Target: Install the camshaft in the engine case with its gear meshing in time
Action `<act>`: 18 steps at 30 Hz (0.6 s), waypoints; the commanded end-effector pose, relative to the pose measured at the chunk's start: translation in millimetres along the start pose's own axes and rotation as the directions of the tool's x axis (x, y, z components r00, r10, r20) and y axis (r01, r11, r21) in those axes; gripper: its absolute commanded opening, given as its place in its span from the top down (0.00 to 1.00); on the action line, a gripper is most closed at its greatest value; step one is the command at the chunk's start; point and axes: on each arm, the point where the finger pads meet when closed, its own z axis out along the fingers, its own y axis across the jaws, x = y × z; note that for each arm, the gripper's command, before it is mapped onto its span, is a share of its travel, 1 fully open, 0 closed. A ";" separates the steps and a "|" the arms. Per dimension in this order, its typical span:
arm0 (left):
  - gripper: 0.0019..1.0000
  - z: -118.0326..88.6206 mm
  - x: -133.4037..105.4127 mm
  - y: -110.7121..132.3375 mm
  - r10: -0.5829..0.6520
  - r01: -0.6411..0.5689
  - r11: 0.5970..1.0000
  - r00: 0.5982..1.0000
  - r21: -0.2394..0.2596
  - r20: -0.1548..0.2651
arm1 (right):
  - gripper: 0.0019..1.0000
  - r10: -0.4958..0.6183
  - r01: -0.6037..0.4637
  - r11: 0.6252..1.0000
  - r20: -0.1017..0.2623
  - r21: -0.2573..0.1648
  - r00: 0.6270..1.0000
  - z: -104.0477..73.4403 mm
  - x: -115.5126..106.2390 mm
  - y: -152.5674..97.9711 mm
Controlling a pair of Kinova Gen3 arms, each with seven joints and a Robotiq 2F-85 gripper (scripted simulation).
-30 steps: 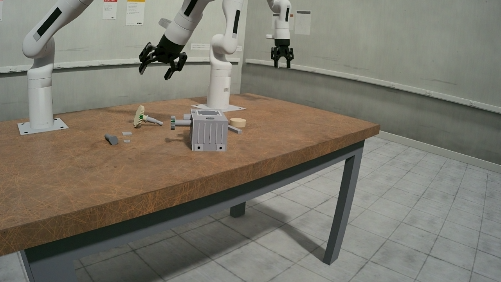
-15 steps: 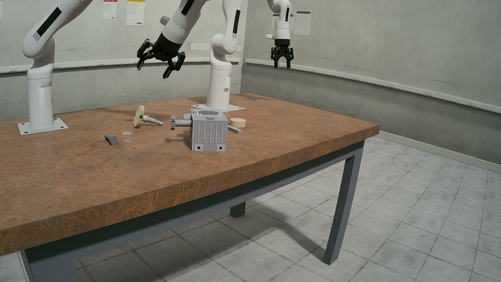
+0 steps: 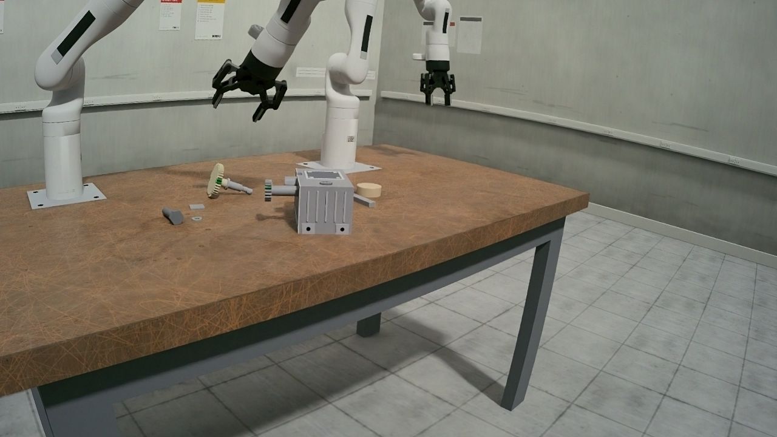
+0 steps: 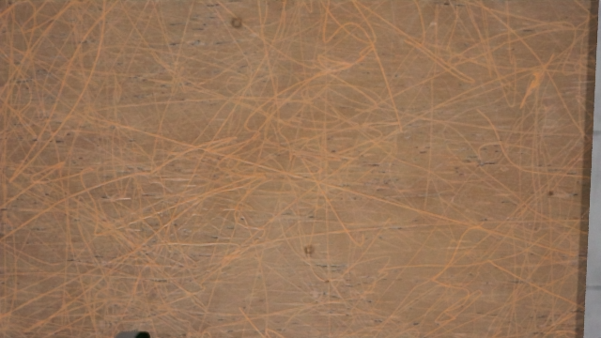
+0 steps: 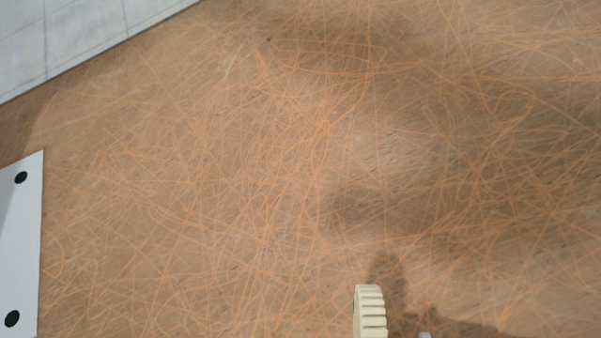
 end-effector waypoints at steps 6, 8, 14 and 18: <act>0.00 -0.4 -0.1 0.4 0.000 0.000 1.000 1.000 -0.001 0.000 | 0.00 0.013 -0.013 1.000 -0.005 -0.002 1.000 4.9 -2.9 0.7; 0.00 -0.4 -0.1 0.4 0.000 0.000 1.000 1.000 -0.001 0.000 | 0.00 0.013 -0.013 1.000 -0.005 -0.002 1.000 8.6 -5.1 2.2; 0.00 -0.4 -0.1 0.4 0.000 0.000 1.000 1.000 -0.001 0.000 | 0.00 -0.004 0.004 1.000 -0.006 -0.002 1.000 18.9 -11.3 6.2; 0.00 -0.4 -0.1 0.4 0.000 0.000 1.000 1.000 -0.001 0.000 | 0.00 -0.003 0.002 1.000 -0.007 -0.003 1.000 31.8 -18.8 11.6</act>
